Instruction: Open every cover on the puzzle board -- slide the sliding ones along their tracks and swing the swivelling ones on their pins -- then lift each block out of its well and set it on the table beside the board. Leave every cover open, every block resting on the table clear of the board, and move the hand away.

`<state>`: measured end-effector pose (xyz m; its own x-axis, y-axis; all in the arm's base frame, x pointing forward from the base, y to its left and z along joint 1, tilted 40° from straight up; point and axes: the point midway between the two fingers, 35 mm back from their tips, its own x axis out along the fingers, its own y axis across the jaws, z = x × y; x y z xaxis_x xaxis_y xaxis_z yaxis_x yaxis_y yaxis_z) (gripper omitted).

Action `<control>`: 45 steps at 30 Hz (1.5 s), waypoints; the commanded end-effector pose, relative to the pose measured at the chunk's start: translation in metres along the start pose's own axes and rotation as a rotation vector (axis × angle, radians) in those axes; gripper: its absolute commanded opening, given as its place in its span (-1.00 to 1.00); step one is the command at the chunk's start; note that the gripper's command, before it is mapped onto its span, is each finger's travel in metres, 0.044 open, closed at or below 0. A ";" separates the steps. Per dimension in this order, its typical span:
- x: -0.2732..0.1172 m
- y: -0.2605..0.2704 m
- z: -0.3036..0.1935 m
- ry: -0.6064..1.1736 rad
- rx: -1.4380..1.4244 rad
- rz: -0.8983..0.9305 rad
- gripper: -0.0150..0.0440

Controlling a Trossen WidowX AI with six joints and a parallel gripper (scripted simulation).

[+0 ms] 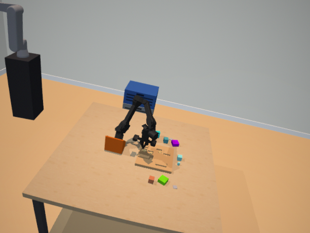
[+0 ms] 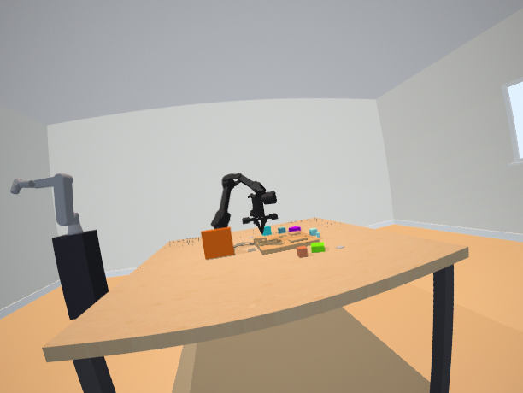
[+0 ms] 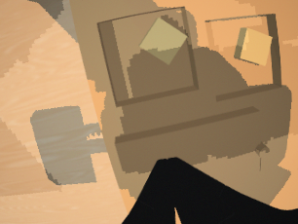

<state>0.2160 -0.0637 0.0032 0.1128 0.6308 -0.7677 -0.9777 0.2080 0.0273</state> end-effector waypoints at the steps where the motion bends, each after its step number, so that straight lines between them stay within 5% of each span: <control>1: -0.004 -0.019 -0.009 0.000 0.154 0.002 -0.49; 29: -0.014 -0.148 -0.091 0.002 1.443 -0.010 -0.49; 45: -0.013 -0.150 -0.093 0.002 1.473 -0.011 -0.49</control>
<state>0.3461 -0.1734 -0.0485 0.1241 0.6220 -0.7731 0.0700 0.7717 0.6321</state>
